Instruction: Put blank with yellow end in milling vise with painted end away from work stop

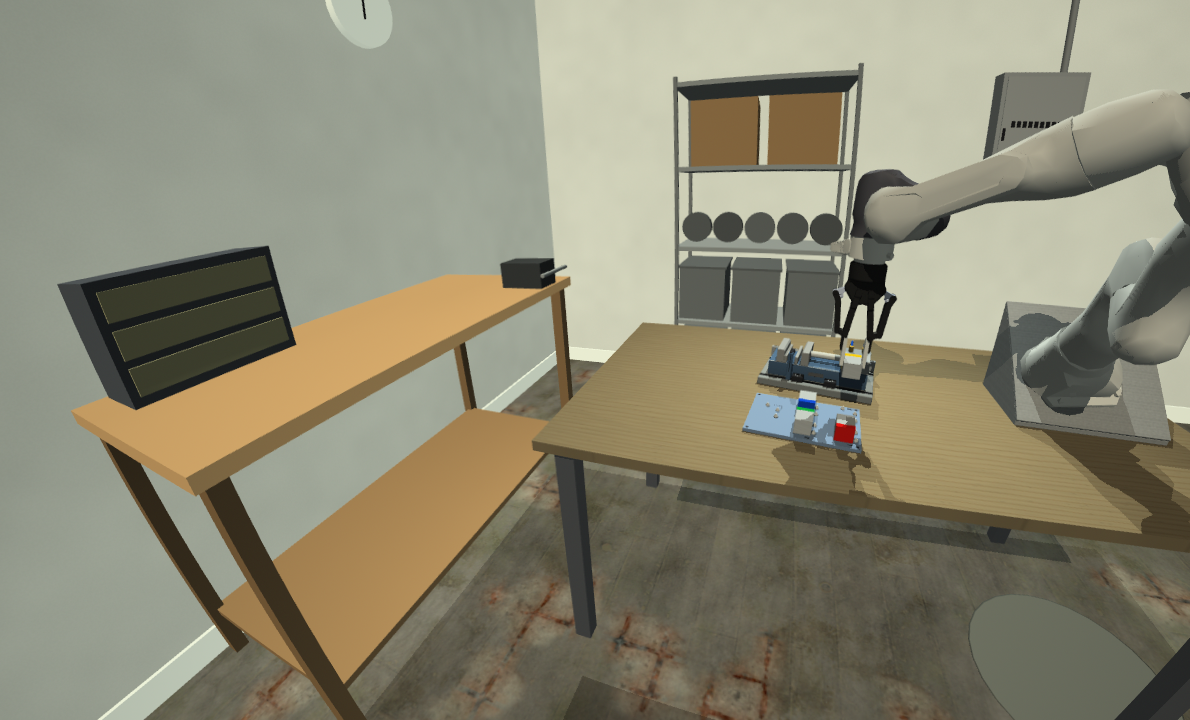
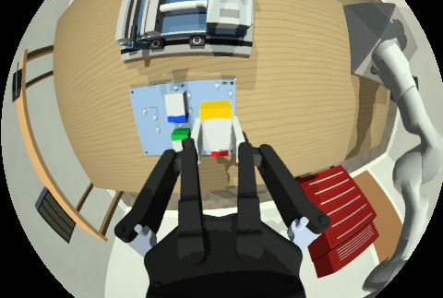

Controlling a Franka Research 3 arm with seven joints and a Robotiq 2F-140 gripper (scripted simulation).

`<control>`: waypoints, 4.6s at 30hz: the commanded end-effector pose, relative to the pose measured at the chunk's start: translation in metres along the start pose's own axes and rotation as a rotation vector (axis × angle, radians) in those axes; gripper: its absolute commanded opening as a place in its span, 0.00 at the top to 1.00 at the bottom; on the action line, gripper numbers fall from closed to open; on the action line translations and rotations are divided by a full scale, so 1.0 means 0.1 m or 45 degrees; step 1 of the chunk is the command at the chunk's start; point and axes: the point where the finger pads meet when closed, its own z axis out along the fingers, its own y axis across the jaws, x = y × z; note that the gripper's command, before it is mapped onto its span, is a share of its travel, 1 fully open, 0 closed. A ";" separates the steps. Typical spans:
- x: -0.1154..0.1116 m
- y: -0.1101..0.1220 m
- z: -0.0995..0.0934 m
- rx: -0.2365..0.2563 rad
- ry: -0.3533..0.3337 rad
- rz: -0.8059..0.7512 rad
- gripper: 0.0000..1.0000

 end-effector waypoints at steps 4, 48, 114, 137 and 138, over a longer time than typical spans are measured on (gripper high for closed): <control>-0.01 0.02 -0.18 -0.010 -0.005 0.018 1.00; -0.01 0.02 -0.20 -0.012 -0.005 0.016 1.00; -0.01 0.03 -0.13 -0.015 -0.005 0.090 1.00; -0.01 0.01 -0.14 -0.010 -0.005 0.109 1.00; -0.01 0.01 -0.14 -0.010 -0.005 0.109 1.00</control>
